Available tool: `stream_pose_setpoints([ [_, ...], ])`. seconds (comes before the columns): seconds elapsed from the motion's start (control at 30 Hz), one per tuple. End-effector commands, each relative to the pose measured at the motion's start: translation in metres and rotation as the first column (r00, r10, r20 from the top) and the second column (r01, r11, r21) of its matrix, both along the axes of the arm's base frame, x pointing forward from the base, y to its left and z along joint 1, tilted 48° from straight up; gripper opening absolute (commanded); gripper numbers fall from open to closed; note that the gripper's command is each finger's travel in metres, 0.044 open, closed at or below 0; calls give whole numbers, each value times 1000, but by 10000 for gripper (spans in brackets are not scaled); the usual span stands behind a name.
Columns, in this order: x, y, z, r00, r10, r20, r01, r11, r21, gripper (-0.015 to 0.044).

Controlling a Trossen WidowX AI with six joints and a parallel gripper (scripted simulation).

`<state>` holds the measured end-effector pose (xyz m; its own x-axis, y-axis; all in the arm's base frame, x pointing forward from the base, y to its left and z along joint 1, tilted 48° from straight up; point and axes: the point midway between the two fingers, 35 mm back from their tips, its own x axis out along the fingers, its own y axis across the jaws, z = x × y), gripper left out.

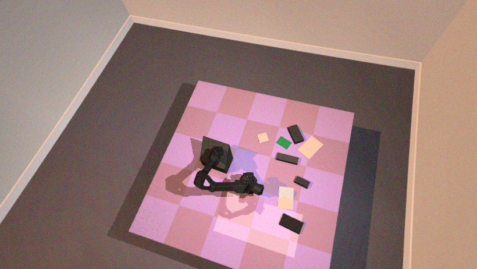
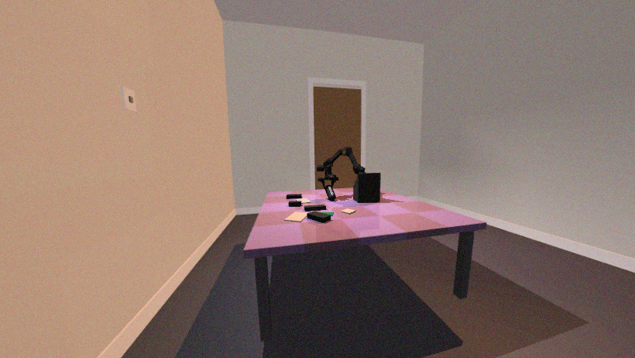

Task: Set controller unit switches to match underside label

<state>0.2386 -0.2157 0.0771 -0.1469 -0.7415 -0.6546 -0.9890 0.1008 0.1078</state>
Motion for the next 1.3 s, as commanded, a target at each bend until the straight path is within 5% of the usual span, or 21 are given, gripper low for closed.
stream_pose_setpoints([
  [0.0, -2, -3, -4, 1000, 2, -9, -1, 1000, 18, 338],
  [1.27, -5, -33, -6, 1000, 2, -10, -1, 1000, 16, 338],
])
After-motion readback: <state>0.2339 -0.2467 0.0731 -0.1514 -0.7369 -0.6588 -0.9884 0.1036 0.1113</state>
